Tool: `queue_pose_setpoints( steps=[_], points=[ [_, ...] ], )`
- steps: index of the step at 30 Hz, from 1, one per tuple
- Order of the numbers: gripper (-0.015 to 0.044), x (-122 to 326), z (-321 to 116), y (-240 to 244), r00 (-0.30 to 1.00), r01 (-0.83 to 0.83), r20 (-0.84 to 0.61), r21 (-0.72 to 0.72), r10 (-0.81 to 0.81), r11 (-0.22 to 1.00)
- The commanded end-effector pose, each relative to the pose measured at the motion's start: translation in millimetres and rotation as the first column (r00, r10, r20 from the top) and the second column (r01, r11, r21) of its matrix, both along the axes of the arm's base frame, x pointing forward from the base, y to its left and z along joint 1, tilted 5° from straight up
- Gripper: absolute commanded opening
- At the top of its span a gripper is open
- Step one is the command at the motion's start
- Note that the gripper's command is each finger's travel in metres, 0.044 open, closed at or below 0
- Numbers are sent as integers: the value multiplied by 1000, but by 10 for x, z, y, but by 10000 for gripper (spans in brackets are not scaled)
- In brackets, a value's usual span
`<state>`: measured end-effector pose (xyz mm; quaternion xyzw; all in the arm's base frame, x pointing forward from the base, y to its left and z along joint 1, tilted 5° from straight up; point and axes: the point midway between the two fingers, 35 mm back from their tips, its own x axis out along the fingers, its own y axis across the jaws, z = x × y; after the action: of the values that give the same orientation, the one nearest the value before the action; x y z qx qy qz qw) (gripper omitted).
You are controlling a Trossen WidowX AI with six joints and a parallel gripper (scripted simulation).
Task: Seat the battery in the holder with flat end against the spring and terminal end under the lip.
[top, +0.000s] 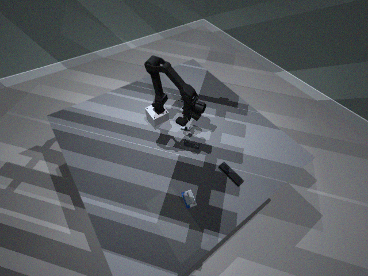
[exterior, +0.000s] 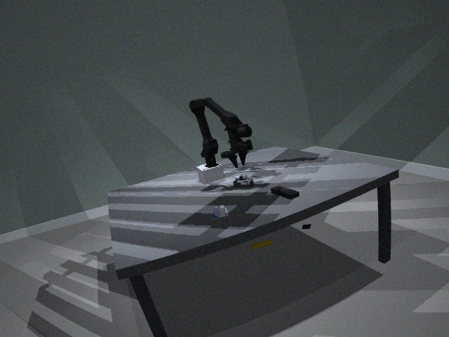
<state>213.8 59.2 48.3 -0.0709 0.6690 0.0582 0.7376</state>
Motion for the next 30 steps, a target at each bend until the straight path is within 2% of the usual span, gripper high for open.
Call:
queue_pose_setpoints(
  steps=[1, 16, 30],
  points=[
    [230, -47, -188, -42, 910, -415, -14, -40, 415, 909],
    [230, -45, -199, -42, 910, -415, -14, -40, 415, 909],
    [230, -10, -420, -40, 910, -415, -14, -40, 415, 909]
  ],
)
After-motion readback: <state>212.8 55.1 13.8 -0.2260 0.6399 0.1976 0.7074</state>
